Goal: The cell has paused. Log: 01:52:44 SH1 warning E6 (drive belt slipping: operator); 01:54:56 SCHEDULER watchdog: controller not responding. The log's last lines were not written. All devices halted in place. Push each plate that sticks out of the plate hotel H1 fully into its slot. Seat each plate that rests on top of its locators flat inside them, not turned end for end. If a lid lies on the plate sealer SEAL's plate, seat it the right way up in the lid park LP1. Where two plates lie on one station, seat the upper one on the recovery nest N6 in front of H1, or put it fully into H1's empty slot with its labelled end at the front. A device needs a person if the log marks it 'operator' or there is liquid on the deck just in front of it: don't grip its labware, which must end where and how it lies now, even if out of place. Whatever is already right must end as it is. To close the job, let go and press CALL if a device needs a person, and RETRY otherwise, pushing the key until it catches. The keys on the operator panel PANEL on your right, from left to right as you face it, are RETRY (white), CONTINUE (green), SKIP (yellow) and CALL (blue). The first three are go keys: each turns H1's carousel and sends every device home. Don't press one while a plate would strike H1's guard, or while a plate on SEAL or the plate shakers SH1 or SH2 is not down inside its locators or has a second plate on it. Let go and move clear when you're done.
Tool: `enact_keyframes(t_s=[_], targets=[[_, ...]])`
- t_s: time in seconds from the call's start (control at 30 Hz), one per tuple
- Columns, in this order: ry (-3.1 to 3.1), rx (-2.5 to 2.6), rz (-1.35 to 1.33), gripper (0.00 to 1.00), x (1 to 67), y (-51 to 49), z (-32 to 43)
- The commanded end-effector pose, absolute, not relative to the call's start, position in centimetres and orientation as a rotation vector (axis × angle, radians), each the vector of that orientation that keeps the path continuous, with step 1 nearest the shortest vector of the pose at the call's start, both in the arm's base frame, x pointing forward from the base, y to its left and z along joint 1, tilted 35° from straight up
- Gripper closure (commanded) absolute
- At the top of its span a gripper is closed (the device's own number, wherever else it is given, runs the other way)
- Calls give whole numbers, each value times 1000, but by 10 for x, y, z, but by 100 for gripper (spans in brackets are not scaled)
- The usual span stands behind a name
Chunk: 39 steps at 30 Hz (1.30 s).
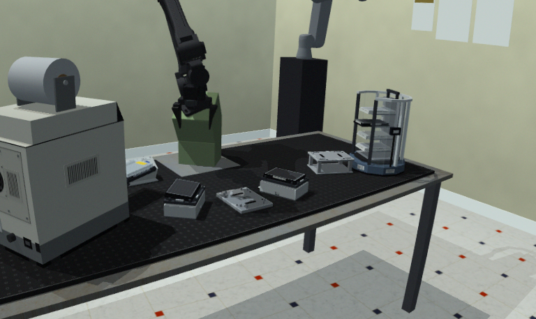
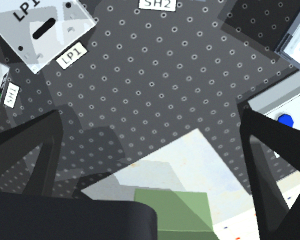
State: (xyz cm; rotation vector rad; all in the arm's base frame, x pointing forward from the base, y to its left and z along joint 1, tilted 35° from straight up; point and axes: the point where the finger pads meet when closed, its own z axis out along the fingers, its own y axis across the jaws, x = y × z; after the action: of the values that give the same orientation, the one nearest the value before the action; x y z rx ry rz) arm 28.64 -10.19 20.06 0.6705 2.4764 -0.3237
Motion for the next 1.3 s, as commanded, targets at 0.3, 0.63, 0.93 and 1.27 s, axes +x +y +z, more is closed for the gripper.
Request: enact_keyframes(t_s=[0.3,0.63,0.93,1.27], targets=[[2435,621,-334,0,298,-143,239],[2337,879,-250,0,290,-169,245],[2298,966,-226,0,278,-197,252],[2299,964,-233,0,267,-223,257]])
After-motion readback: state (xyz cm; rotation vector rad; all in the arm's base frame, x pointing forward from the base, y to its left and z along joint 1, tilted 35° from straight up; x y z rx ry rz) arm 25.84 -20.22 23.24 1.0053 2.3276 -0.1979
